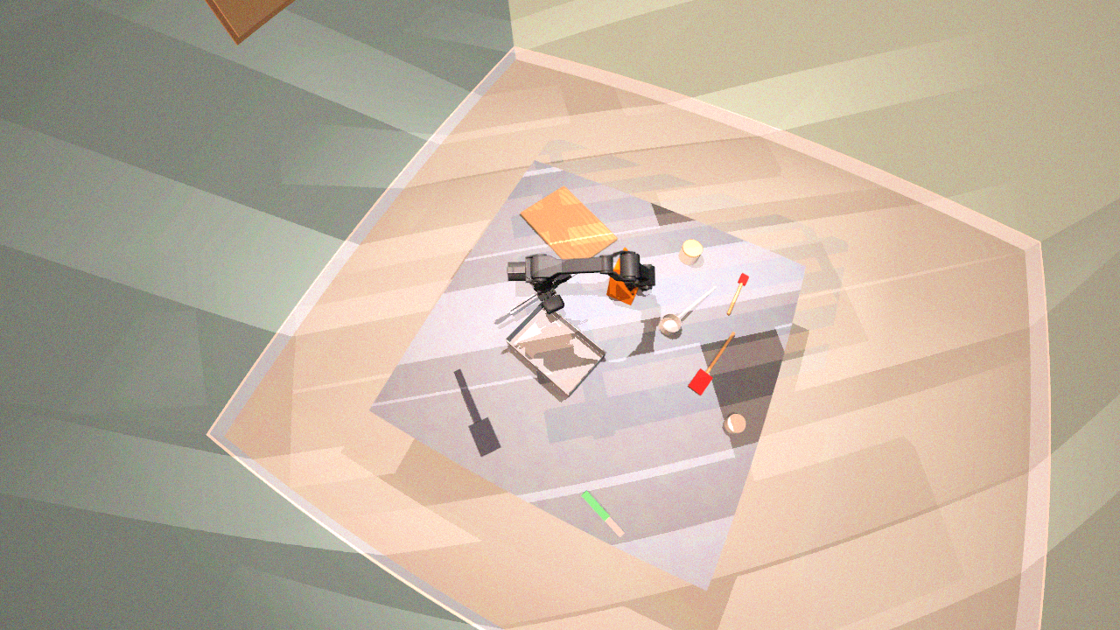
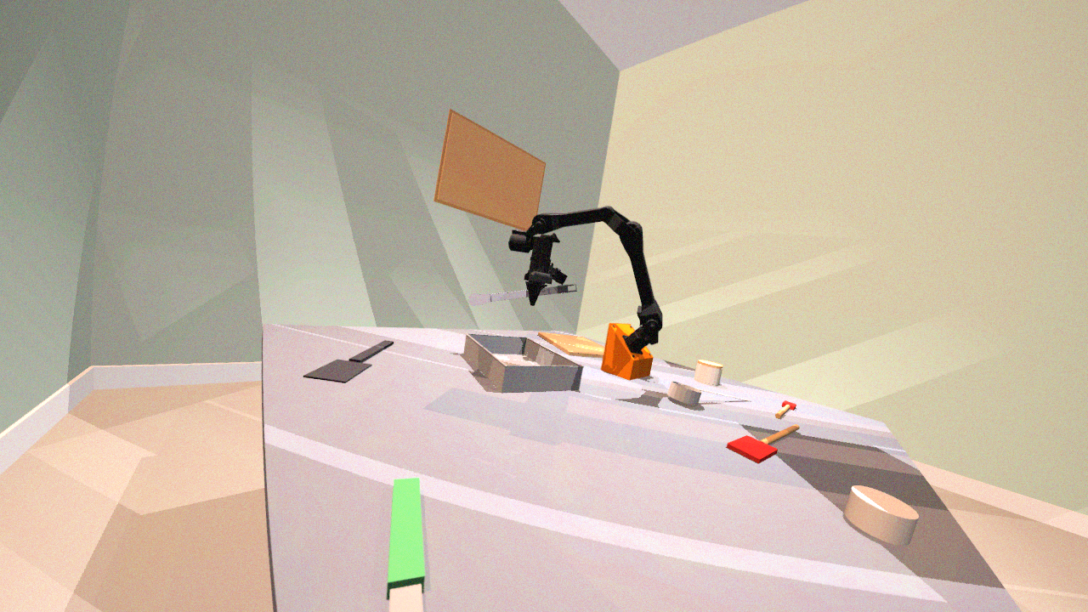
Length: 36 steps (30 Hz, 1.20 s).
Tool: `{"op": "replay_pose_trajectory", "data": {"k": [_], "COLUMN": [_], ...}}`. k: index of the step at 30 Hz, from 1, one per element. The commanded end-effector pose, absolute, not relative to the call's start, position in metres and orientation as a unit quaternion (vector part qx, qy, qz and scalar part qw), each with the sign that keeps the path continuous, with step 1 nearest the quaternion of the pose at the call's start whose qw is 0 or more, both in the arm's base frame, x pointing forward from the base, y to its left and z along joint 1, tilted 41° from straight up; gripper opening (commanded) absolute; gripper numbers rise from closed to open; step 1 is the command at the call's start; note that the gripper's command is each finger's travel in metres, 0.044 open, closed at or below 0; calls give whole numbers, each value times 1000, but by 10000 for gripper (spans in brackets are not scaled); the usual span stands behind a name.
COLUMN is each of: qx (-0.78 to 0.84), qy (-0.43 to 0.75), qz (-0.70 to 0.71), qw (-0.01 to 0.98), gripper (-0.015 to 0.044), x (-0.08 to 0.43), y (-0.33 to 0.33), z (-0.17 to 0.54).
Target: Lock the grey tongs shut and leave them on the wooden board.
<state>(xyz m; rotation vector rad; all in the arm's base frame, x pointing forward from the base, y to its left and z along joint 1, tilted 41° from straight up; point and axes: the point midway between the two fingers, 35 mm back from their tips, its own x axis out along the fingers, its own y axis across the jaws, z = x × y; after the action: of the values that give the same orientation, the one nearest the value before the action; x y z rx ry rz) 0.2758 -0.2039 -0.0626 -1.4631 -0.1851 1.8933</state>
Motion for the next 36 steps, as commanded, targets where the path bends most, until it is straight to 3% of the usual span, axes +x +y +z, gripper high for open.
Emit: {"op": "replay_pose_trajectory", "data": {"k": [1, 16, 23, 36], "qx": [-543, -441, -449, -541], "qy": [-13, 135, 124, -7], "qz": [738, 730, 732, 738], "qw": [400, 505, 498, 403], "gripper": [-150, -150, -150, -150], "x": [253, 173, 171, 152], "y": [-231, -285, -285, -298], "z": [-78, -123, -123, -125]}}
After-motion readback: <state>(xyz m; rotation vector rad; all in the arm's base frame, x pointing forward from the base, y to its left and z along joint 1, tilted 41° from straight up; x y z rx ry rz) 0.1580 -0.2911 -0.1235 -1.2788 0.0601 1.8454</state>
